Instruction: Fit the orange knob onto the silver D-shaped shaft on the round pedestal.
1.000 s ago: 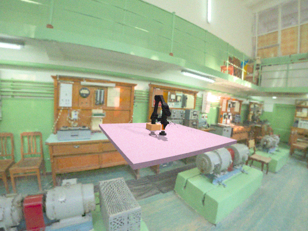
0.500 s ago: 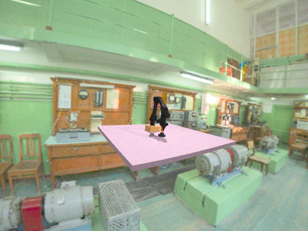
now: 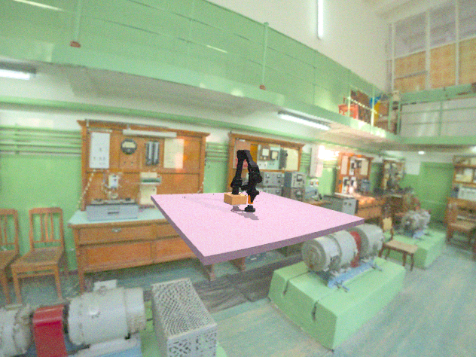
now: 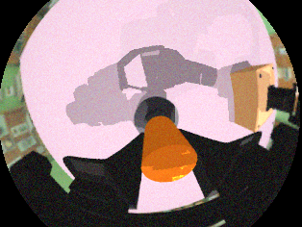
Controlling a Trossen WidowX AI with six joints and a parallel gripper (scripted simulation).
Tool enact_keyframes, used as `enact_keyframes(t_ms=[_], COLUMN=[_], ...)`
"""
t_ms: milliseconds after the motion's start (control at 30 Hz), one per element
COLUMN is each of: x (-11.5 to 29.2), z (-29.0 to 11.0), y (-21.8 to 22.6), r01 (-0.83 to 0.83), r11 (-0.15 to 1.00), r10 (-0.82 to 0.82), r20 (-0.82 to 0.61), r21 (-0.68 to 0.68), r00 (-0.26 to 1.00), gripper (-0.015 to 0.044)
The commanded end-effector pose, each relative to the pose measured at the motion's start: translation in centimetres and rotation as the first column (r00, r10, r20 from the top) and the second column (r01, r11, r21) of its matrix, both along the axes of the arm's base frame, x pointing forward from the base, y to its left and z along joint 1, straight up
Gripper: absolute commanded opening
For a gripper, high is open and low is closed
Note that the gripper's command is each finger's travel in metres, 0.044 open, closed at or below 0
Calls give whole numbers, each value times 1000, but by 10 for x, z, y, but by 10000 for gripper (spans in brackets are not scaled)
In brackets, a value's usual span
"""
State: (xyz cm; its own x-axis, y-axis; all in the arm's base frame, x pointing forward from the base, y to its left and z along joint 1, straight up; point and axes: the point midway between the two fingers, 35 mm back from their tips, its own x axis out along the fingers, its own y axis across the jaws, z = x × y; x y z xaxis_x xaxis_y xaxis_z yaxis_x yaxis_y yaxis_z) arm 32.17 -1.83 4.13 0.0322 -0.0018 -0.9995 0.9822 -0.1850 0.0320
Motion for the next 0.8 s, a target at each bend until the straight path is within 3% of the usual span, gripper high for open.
enact_keyframes(t_ms=[0, 767], x=[0, 1], z=[0, -1], y=[0, 0], r01=[-30, -40], r11=[1000, 999], r10=[30, 40], r20=[2, 2], r21=[-1, -1], r00=[1000, 999], gripper=[0, 0])
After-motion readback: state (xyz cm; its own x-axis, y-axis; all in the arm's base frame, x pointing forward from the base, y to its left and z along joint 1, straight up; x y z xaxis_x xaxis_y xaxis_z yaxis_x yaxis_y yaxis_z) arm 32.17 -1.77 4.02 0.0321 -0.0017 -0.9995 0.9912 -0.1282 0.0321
